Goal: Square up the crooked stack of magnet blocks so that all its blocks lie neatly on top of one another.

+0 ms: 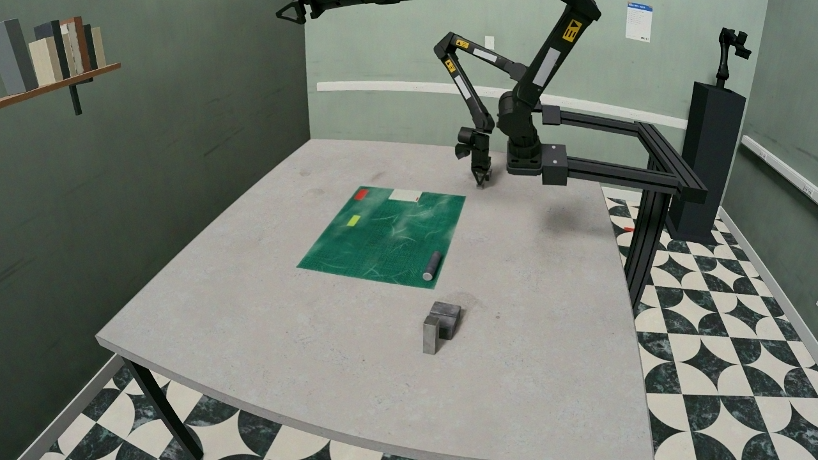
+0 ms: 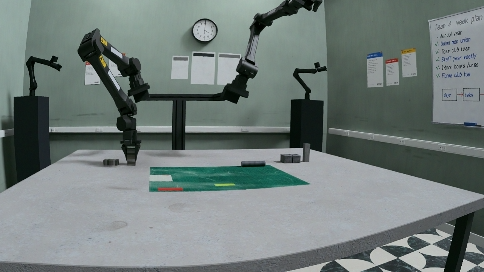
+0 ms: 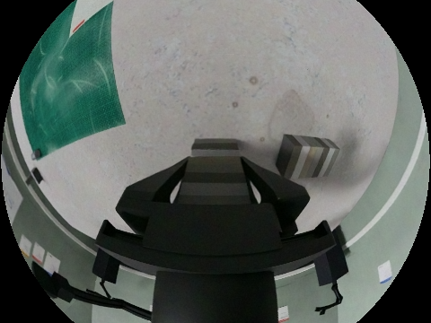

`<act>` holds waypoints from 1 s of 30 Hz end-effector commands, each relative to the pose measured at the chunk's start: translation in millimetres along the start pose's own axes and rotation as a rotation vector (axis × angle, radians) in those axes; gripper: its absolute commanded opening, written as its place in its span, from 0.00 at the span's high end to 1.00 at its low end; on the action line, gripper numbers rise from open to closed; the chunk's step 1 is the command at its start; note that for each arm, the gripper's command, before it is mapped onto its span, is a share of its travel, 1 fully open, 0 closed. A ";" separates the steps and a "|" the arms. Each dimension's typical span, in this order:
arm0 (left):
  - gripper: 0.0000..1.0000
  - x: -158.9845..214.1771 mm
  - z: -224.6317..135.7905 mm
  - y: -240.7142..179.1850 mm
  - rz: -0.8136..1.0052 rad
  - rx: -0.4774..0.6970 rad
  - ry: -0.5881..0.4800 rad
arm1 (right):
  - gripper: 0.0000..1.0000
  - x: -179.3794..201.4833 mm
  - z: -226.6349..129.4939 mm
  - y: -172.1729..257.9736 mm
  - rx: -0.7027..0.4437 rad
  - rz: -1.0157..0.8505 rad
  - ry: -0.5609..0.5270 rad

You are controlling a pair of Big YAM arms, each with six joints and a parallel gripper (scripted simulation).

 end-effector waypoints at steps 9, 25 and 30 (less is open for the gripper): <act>0.00 -19.4 -2.9 -10.1 0.012 0.022 -0.053 | 0.51 14.0 -5.2 1.5 -0.007 0.002 0.021; 0.00 -19.4 -2.9 -10.1 0.012 0.022 -0.053 | 0.53 14.1 -5.2 1.3 -0.005 0.002 0.022; 0.00 -19.4 -2.9 -10.1 0.012 0.022 -0.053 | 0.54 14.4 -5.2 1.5 -0.007 0.001 0.024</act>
Point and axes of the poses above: on each arm, the point where the finger pads meet when closed, its own z axis out along the fingers, its own y axis across the jaws, x = y × z, the point moved 7 cm from there along -z, back along the fingers, and after that the axes turned 7 degrees about -z, right-handed, at the moved point
